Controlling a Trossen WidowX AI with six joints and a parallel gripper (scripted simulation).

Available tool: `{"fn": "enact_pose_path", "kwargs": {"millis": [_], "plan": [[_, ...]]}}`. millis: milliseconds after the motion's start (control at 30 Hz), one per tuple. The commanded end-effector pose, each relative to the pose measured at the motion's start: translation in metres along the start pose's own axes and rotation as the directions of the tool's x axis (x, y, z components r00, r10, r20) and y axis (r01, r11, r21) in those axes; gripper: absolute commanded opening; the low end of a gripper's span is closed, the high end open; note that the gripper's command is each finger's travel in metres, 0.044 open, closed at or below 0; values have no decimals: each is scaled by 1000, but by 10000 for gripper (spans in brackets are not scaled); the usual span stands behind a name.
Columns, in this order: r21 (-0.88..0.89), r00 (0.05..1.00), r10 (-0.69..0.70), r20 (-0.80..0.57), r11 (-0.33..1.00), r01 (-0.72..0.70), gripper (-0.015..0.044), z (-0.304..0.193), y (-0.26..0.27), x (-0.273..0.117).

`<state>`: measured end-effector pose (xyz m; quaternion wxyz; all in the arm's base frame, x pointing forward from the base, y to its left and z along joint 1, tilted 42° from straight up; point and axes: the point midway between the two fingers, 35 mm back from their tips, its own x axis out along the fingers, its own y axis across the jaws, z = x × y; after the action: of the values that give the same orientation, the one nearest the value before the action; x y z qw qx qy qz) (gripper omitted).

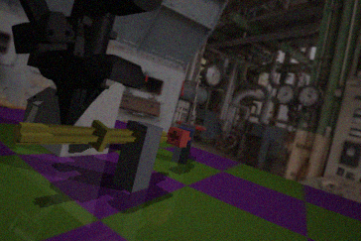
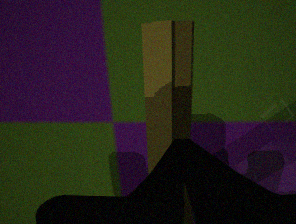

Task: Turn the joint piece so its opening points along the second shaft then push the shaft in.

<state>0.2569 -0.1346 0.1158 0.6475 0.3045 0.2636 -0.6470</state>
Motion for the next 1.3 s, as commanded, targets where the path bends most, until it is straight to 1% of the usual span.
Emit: {"fn": "enact_pose_path", "kwargs": {"millis": [0,167,467,633,767,933,1100,1267], "plan": [[0,1000,0,0,1000,0,0,-1,-2,4],[-1,1000,-29,0,1000,29,0,-1,-2,6],[-5,1000,0,0,1000,0,0,-1,-2,5],[-1,1000,-29,0,1000,29,0,-1,-2,7],[-5,1000,-5,0,1000,5,0,-1,-2,5],[-5,1000,-1,0,1000,1,0,-1,-2,5],[-1,1000,-29,0,1000,29,0,-1,-2,7],[-5,1000,-6,0,1000,6,0,-1,-2,6]]}}
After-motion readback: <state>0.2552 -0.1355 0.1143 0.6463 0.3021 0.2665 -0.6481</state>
